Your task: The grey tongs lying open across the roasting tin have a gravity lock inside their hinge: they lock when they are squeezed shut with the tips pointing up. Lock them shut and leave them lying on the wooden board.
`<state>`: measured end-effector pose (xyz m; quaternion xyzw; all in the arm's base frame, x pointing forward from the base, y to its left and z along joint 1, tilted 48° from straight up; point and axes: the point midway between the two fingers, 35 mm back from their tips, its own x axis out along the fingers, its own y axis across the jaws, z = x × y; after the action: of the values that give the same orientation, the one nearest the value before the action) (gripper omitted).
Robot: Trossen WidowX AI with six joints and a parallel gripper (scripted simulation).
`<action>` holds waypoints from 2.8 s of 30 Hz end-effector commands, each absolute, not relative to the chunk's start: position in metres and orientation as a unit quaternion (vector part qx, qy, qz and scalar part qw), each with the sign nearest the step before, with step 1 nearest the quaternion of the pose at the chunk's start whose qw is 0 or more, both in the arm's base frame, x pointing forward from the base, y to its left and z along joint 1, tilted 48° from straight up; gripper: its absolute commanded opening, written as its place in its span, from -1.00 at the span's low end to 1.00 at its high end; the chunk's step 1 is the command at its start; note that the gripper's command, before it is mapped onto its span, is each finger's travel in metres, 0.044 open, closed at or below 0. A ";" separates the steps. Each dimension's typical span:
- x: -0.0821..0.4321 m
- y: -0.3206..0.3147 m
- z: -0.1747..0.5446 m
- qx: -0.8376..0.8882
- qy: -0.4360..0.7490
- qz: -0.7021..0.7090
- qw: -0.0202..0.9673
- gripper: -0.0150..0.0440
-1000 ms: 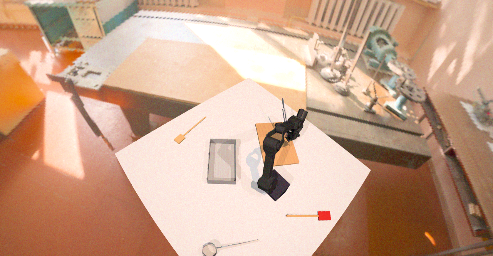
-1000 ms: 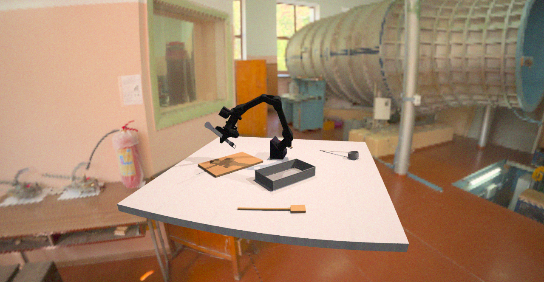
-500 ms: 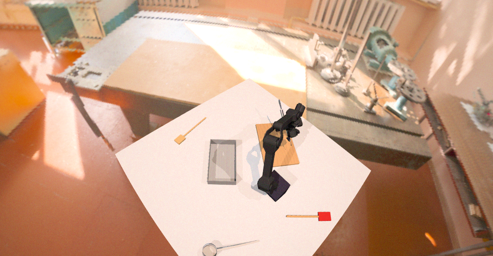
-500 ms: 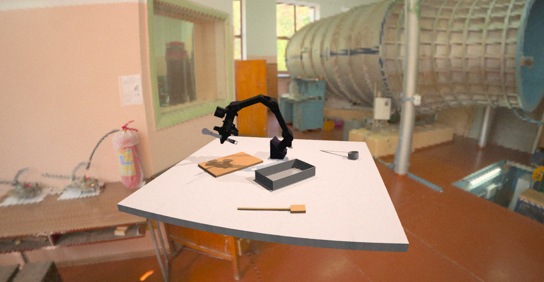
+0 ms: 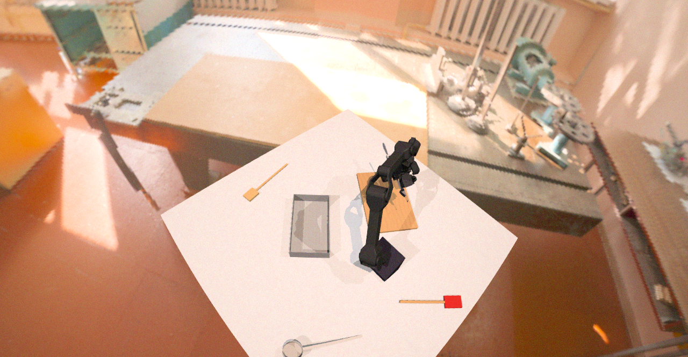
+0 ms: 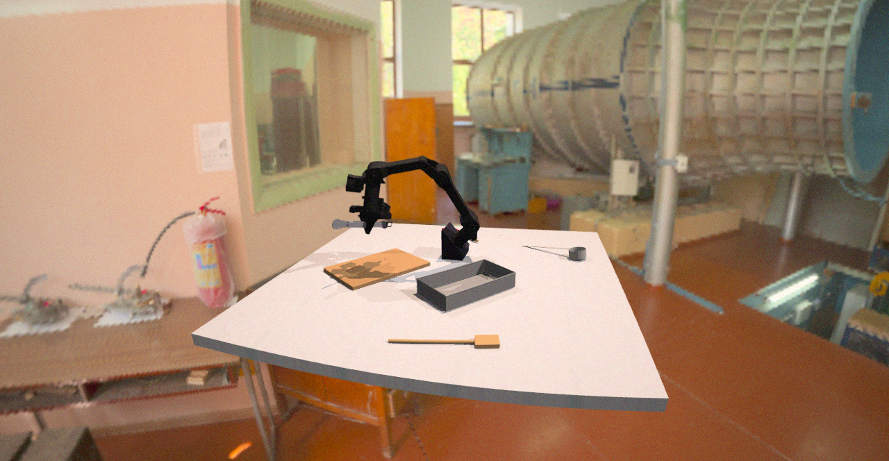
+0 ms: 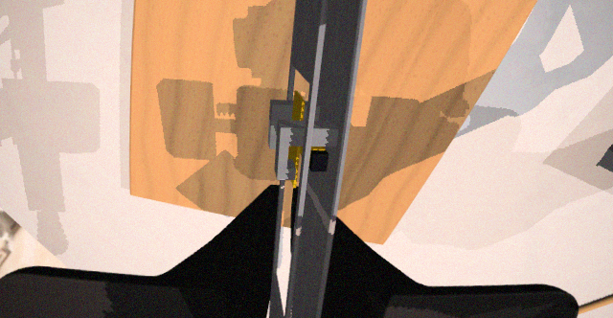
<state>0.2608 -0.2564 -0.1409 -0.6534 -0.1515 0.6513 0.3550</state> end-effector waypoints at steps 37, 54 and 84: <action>0.259 -0.235 -0.133 -0.586 -0.213 0.711 0.326 -1.00; 0.258 -0.216 -0.154 -0.586 -0.213 0.711 0.326 -1.00; 0.251 -0.179 -0.186 -0.586 -0.214 0.710 0.326 -1.00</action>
<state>0.2521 -0.1845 -0.1822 -0.5869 -0.2150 0.7112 0.3218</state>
